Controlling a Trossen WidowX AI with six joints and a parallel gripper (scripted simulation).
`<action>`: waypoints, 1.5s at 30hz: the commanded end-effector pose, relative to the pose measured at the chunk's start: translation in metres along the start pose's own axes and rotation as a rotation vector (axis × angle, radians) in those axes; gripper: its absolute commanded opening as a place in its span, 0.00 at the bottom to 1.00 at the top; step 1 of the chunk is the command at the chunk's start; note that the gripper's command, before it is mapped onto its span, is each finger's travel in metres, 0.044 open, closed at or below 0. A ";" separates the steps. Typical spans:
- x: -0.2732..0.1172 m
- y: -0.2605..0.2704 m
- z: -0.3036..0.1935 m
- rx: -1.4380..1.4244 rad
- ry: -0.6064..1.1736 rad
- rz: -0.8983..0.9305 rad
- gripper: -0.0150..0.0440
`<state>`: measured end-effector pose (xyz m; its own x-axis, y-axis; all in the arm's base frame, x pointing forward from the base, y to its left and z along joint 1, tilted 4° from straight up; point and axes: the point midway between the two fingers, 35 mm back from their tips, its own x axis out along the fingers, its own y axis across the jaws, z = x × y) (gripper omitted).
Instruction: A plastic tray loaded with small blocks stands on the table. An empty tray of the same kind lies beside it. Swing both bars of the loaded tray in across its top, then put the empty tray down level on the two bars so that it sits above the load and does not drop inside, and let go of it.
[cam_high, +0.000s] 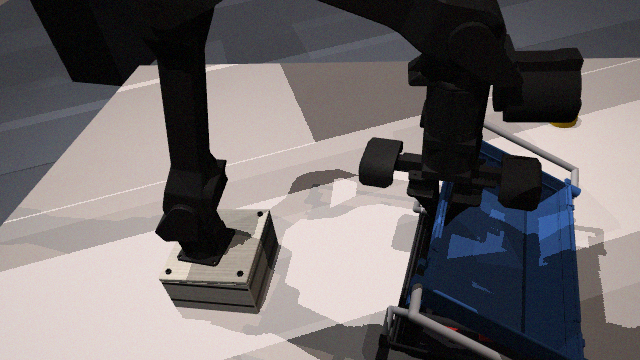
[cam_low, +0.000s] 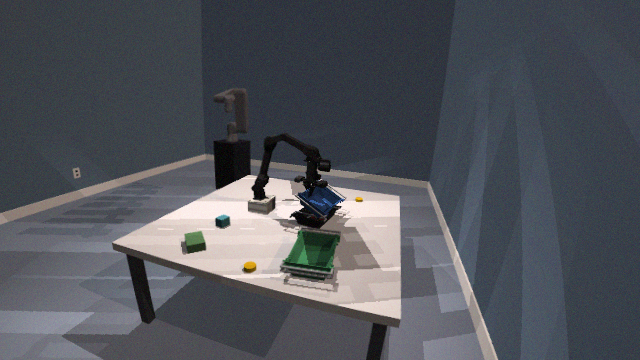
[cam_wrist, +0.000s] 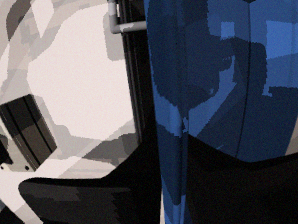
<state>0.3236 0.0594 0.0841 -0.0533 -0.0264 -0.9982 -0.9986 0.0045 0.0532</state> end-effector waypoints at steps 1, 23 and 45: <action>-0.001 0.001 0.000 0.004 -0.001 -0.016 0.25; 0.019 0.014 0.000 0.004 -0.001 -0.015 0.25; 0.032 0.020 0.000 0.004 -0.001 -0.014 0.25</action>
<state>0.3062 0.0587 0.0598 -0.0251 -0.0268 -0.9993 -0.9997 0.0027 0.0251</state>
